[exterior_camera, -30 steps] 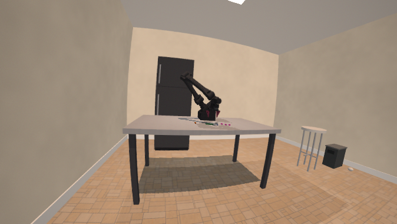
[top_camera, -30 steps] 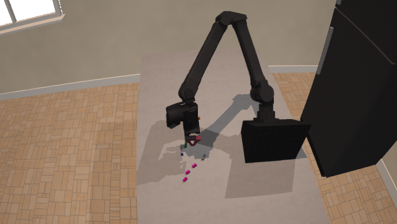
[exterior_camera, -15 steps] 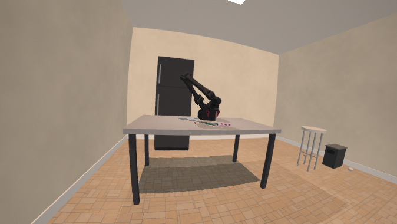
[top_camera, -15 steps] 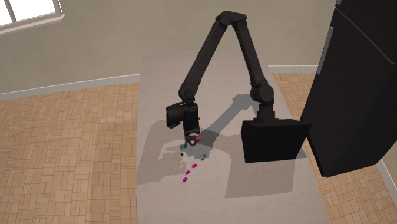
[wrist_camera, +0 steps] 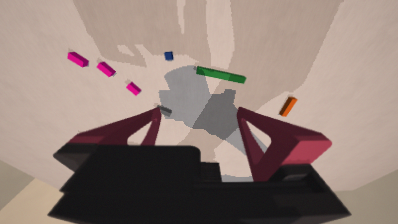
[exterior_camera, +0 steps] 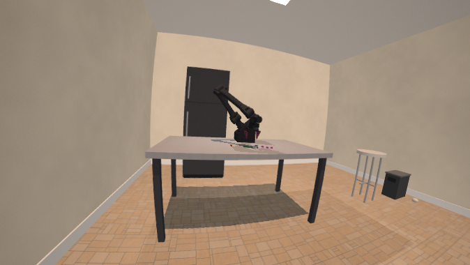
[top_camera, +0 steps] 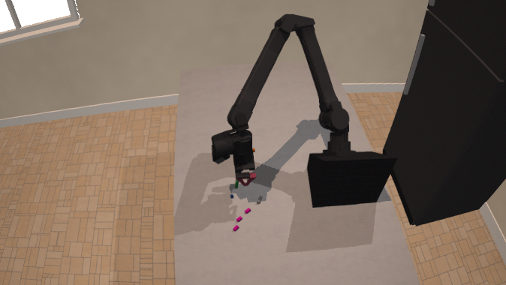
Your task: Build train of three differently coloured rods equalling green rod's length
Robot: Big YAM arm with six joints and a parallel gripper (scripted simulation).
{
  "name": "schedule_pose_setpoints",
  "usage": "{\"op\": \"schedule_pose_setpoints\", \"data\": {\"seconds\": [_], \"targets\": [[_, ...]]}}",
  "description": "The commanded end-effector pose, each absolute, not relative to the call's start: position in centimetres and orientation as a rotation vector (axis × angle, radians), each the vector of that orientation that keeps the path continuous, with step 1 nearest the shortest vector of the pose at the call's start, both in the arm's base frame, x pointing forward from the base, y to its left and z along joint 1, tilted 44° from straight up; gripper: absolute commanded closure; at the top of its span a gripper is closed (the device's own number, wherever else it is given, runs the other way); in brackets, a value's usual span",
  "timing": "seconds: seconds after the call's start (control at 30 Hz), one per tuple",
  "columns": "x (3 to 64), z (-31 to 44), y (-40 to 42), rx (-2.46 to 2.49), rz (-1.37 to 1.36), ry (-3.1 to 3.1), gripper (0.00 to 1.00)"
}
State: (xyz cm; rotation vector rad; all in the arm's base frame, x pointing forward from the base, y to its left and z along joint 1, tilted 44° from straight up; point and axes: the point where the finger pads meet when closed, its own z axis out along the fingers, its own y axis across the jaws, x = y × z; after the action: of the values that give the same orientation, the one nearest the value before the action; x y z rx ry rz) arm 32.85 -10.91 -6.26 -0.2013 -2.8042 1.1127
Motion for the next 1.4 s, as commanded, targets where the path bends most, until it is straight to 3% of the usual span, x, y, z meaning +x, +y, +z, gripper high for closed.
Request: {"op": "schedule_pose_setpoints", "data": {"seconds": [0.0, 0.47, 0.7, 1.23, 1.27, 1.37], "targets": [[34.1, -5.5, -10.9, -0.203, 1.121, -2.836, 0.00], [35.5, -3.6, -12.0, -0.426, 1.145, -2.889, 0.00], [33.1, -1.3, -15.7, -0.818, 1.176, -2.848, 0.00], [34.6, -1.5, -14.6, -0.780, 1.175, -2.883, 0.00], [33.0, 0.3, -17.4, -1.042, 1.192, -2.833, 0.00], [34.3, 0.9, -17.6, -1.067, 1.191, -2.853, 0.00]]}}
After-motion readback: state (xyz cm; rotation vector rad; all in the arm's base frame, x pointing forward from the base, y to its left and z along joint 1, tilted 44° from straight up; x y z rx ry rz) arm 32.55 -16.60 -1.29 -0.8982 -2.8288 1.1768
